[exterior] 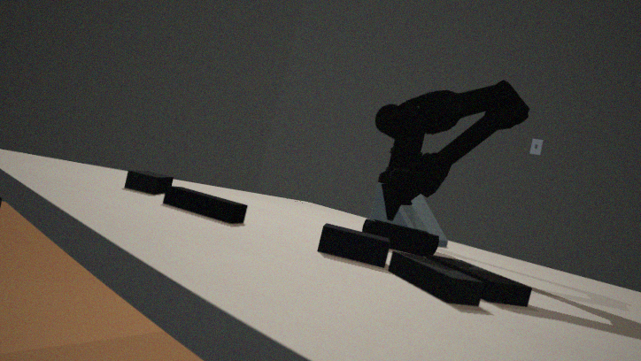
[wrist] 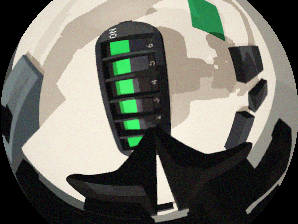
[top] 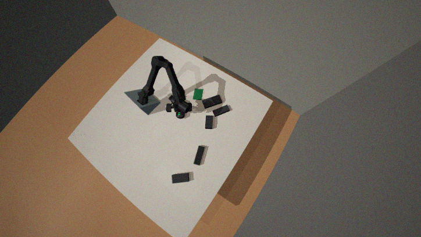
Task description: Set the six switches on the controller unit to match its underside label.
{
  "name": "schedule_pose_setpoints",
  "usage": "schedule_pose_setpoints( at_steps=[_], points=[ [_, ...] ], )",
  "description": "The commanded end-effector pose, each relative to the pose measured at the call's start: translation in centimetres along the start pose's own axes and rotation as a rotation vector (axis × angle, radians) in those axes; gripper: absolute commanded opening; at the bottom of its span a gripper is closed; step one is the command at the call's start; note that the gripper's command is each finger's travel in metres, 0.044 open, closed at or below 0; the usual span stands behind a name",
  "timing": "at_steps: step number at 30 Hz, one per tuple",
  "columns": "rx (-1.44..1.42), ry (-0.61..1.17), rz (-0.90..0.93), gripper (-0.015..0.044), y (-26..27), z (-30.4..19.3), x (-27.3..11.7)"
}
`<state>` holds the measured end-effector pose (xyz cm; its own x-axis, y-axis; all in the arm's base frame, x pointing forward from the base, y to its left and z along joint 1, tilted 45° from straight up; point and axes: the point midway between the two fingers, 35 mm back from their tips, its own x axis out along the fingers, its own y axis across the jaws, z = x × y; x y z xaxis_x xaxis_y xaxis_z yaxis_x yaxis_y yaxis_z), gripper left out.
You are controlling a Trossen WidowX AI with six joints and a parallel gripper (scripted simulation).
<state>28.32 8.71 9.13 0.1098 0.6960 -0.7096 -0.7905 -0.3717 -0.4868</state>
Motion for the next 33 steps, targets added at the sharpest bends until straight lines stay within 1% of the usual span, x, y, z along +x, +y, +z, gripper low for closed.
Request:
schedule_pose_setpoints(
  at_steps=[1, 9, 22, 24, 27, 33],
  points=[
    [0.003, -0.004, 0.003, 0.0000, 0.1, 0.1, 0.8],
    [0.003, -0.004, 0.003, 0.0000, 0.1, 0.1, 1.7],
    [0.003, -0.004, 0.003, 0.0000, 0.1, 0.1, 1.7],
    [0.001, -0.005, 0.002, 0.0000, 0.1, 0.1, 0.7],
    [0.003, -0.003, 0.004, 0.0000, 0.1, 0.1, -2.5],
    [0.004, -0.003, 0.004, 0.0000, 0.3, -0.1, -2.7]
  ],
)
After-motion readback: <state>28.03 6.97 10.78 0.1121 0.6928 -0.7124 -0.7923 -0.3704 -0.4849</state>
